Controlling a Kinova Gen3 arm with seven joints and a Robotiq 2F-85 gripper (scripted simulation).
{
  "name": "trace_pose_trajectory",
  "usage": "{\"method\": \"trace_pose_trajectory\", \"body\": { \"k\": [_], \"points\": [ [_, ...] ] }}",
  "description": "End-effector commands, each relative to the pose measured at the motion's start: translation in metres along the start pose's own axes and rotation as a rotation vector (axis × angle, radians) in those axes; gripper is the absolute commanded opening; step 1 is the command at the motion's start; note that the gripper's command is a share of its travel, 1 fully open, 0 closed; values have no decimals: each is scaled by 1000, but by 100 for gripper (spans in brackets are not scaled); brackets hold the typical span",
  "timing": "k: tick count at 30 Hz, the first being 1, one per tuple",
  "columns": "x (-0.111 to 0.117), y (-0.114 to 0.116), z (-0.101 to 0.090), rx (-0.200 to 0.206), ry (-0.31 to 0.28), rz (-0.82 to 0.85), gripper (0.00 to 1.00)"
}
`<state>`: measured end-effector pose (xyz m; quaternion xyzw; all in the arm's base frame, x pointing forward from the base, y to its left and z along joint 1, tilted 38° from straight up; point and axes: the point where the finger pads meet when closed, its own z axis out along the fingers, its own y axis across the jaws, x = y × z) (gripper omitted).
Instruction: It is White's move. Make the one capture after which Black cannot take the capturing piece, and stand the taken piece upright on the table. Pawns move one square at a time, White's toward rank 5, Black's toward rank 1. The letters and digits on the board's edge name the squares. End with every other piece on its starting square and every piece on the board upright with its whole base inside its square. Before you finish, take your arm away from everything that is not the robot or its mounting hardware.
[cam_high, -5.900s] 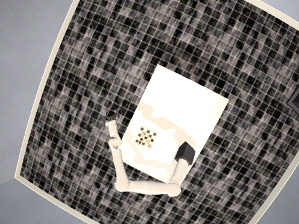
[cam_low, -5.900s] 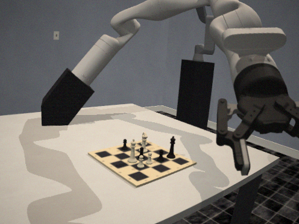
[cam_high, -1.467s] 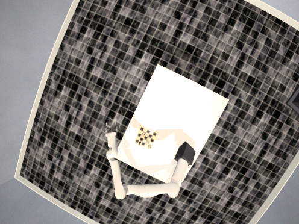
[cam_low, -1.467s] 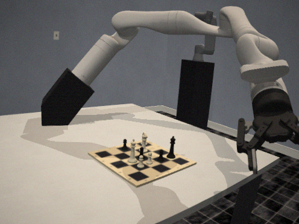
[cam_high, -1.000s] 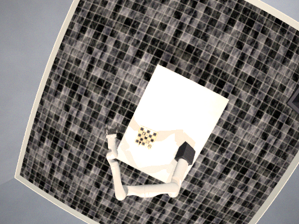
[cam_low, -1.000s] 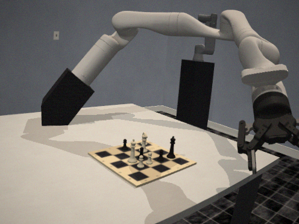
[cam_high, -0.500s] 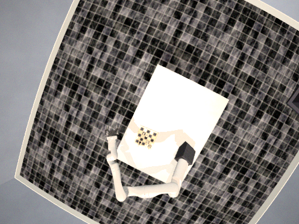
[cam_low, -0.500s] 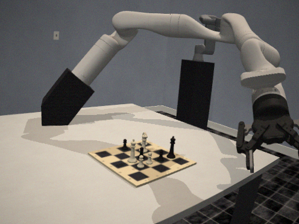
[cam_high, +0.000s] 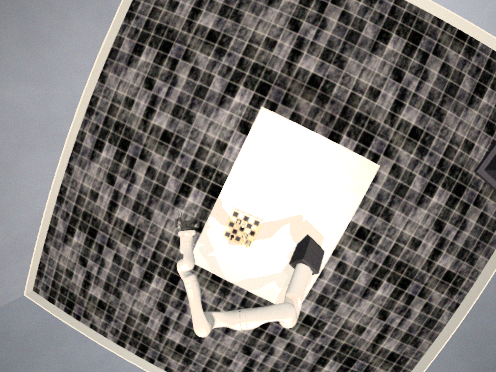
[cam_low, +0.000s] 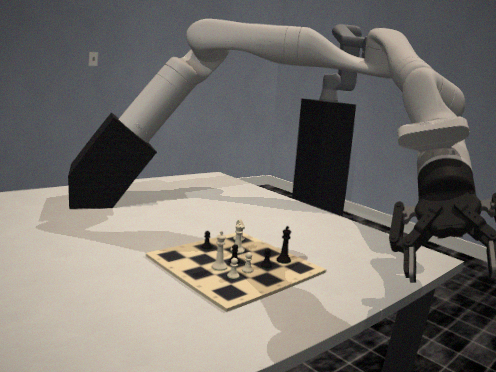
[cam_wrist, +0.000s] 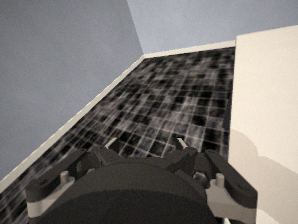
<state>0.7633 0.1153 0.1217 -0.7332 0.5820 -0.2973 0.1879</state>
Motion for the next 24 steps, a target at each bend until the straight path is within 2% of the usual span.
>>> {"method": "trace_pose_trajectory", "body": {
  "k": [1,7,8,17,18,24],
  "points": [
    [-8,-2,-3,3,-6,-7,100],
    [-8,-2,-3,3,-6,-7,100],
    [-23,3,-12,-18,-11,9,100],
    [-23,3,-12,-18,-11,9,100],
    [-37,9,-22,-39,-15,23,100],
    [-37,9,-22,-39,-15,23,100]
  ]
}}
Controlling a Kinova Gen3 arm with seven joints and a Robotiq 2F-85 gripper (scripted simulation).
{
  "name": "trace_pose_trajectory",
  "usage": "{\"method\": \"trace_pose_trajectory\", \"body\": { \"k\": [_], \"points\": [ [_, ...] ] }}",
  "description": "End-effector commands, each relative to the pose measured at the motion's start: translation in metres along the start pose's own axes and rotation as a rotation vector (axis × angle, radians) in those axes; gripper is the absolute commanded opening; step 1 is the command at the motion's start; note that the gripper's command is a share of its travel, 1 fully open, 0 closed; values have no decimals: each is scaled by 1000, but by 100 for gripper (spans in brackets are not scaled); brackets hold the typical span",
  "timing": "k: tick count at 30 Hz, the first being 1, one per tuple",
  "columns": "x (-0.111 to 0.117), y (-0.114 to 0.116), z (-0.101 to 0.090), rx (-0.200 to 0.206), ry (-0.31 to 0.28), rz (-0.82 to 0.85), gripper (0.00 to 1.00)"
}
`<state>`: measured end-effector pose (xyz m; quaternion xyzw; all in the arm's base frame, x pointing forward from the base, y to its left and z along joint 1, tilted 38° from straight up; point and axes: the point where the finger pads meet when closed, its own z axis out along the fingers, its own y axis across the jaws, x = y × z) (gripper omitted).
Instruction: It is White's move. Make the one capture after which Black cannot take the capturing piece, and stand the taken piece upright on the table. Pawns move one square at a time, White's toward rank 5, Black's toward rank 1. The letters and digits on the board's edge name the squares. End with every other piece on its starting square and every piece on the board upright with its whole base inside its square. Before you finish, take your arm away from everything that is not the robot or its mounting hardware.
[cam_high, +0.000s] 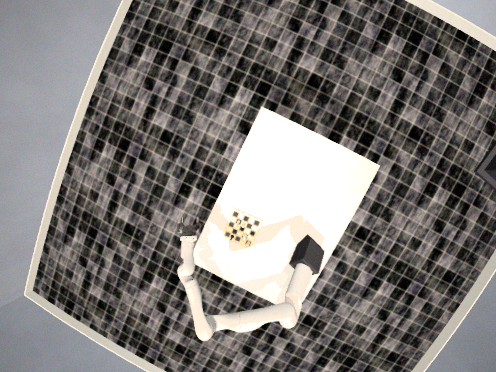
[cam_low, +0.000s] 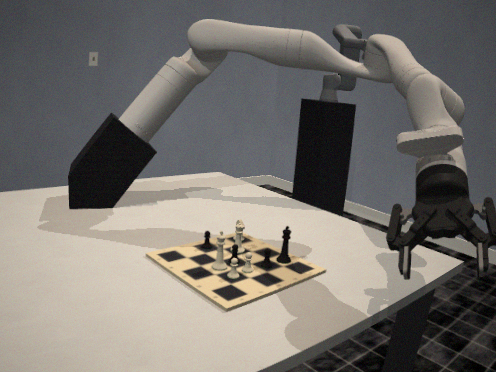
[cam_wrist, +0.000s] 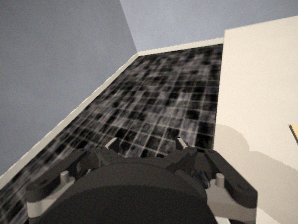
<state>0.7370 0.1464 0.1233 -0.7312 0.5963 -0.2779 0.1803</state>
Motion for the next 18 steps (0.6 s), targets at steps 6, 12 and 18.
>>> {"method": "trace_pose_trajectory", "body": {
  "k": [6,12,18],
  "points": [
    [-17,6,-11,-19,-7,10,100],
    [-17,6,-11,-19,-7,10,100],
    [-30,13,-21,-40,-10,22,100]
  ]
}}
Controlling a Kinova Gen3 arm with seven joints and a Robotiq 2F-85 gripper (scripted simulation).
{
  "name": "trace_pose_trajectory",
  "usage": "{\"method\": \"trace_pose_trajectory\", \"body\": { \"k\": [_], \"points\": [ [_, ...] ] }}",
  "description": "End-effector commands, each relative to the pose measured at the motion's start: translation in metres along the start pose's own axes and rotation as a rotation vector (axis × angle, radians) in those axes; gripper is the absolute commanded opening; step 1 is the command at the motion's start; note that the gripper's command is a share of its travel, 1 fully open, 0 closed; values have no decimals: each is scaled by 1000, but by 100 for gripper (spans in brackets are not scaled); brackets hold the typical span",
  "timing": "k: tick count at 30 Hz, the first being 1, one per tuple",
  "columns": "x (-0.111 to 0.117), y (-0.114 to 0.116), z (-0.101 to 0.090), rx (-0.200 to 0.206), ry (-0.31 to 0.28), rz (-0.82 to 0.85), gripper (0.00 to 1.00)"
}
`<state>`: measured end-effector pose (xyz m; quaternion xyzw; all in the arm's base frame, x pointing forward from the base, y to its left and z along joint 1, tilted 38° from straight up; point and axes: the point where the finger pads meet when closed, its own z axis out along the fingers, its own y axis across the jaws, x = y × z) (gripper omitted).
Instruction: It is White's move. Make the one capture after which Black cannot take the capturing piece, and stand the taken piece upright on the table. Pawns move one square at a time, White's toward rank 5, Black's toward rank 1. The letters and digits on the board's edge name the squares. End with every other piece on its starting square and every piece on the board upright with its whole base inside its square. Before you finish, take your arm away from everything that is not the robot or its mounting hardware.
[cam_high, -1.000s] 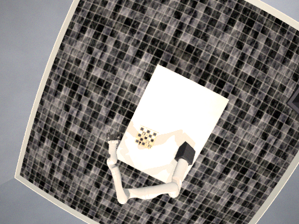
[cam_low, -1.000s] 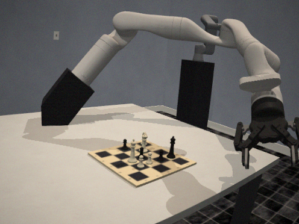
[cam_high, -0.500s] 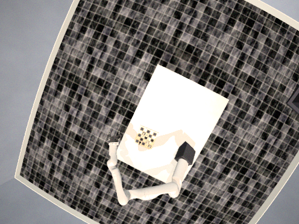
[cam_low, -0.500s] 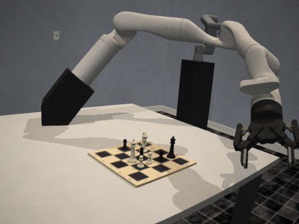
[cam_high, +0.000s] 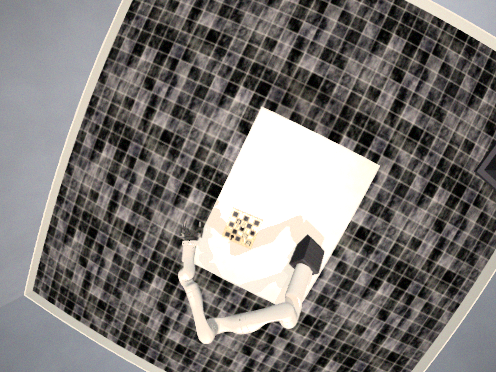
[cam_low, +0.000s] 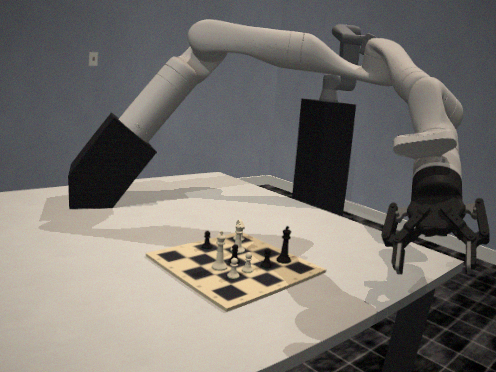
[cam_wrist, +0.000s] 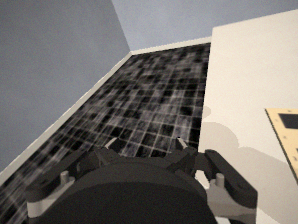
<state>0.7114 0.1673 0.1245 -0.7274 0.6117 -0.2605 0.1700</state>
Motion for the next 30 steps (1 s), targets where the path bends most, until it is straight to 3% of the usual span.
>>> {"method": "trace_pose_trajectory", "body": {
  "k": [1,5,6,16,17,26,27,30],
  "points": [
    [-6,-1,-3,3,-5,-6,100],
    [-6,-1,-3,3,-5,-6,100],
    [-19,8,-12,-19,-8,4,100],
    [-19,8,-12,-19,-8,4,100],
    [-31,16,-22,-40,-11,13,100],
    [-31,16,-22,-40,-11,13,100],
    [-42,25,-31,-62,-14,21,100],
    [-42,25,-31,-62,-14,21,100]
  ]
}}
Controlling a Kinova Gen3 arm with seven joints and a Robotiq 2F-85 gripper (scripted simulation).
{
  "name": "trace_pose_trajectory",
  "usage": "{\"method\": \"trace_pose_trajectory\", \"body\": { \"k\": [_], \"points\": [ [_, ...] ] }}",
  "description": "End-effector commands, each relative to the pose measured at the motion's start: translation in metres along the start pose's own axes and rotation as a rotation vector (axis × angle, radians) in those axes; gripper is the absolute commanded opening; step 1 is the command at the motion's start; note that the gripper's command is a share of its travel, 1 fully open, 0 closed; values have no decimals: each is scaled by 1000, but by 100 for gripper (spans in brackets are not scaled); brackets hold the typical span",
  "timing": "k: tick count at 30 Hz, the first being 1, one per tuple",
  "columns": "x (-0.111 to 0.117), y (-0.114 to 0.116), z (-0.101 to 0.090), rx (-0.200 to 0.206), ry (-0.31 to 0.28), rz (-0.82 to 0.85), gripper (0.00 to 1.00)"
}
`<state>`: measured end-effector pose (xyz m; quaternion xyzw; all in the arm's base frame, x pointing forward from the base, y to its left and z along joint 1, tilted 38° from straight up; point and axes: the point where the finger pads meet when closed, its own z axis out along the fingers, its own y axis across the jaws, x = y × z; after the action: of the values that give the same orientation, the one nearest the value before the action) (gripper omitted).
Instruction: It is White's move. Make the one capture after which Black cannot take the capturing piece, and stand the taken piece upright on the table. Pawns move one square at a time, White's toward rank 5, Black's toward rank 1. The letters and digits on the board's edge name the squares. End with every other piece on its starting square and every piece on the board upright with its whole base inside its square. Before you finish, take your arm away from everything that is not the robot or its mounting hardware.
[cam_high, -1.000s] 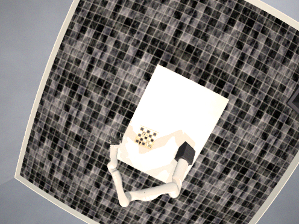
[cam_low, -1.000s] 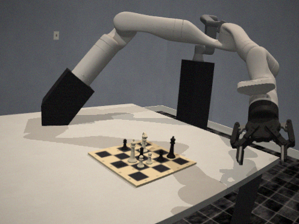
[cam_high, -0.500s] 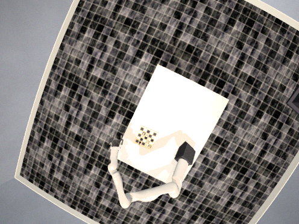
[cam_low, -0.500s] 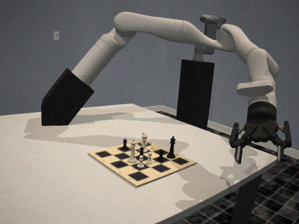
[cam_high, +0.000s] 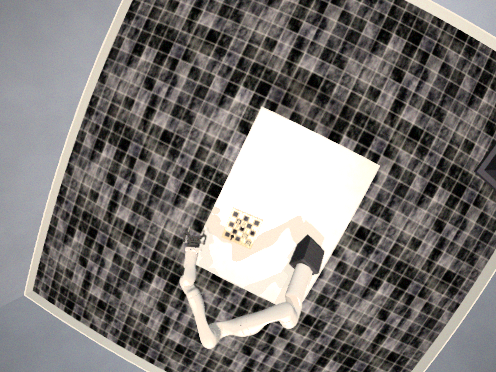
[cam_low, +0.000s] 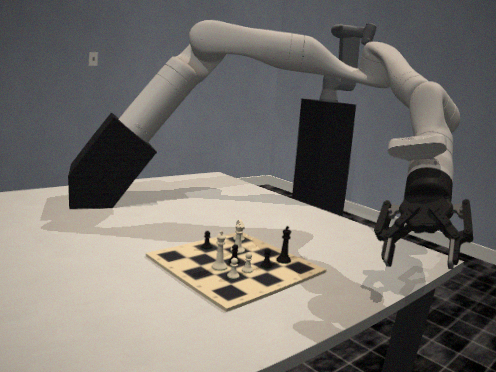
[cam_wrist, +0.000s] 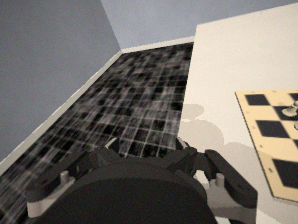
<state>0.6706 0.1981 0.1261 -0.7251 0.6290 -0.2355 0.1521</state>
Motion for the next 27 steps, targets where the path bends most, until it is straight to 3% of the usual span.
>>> {"method": "trace_pose_trajectory", "body": {
  "k": [1,6,7,16,17,26,27],
  "points": [
    [-7,0,-4,3,-6,-7,100],
    [-7,0,-4,3,-6,-7,100],
    [-18,10,-13,-19,-8,0,100],
    [-18,10,-13,-19,-8,0,100],
    [-27,20,-21,-40,-10,5,100],
    [-27,20,-21,-40,-10,5,100],
    [-37,30,-30,-60,-11,10,100]
  ]
}}
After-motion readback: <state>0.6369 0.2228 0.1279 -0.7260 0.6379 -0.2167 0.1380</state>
